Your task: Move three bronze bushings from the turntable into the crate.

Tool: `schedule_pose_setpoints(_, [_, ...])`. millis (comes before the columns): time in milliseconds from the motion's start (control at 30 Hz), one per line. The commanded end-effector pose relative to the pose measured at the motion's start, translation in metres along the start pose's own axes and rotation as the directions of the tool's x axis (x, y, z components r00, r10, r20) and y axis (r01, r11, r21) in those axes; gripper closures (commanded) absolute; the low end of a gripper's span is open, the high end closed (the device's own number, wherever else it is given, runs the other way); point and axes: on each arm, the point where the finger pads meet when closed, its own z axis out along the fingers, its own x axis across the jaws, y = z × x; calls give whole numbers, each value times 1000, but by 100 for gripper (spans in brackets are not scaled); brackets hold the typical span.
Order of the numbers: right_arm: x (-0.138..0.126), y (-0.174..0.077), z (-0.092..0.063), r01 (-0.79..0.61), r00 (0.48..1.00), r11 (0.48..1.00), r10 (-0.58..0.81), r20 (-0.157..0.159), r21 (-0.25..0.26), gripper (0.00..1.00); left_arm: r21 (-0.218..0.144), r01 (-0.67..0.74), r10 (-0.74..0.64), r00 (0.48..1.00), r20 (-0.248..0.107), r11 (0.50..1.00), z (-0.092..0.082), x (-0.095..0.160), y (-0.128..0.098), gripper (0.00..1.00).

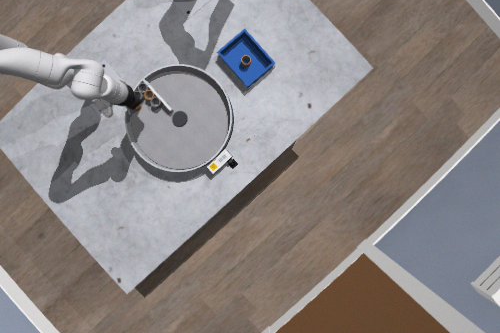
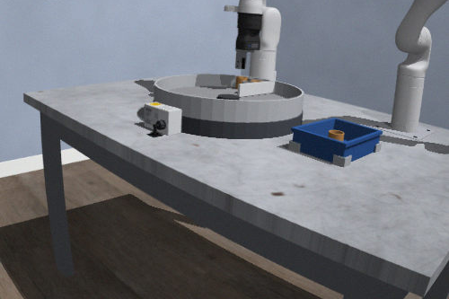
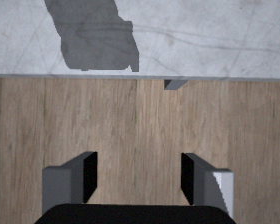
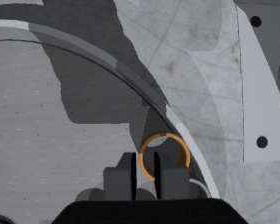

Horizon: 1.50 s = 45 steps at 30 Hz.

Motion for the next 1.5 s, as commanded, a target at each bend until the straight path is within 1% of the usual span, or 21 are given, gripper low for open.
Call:
schedule_pose_setpoints(0, [0, 0, 0, -6, 1000, 1000, 6, 3, -4, 64, 8, -4, 4, 1000, -3, 1000, -1, 3, -4, 0])
schedule_pose_setpoints(1467, [-1, -3, 0, -7, 1000, 1000, 7, 2, -5, 64, 8, -4, 4, 1000, -3, 1000, -1, 3, -4, 0])
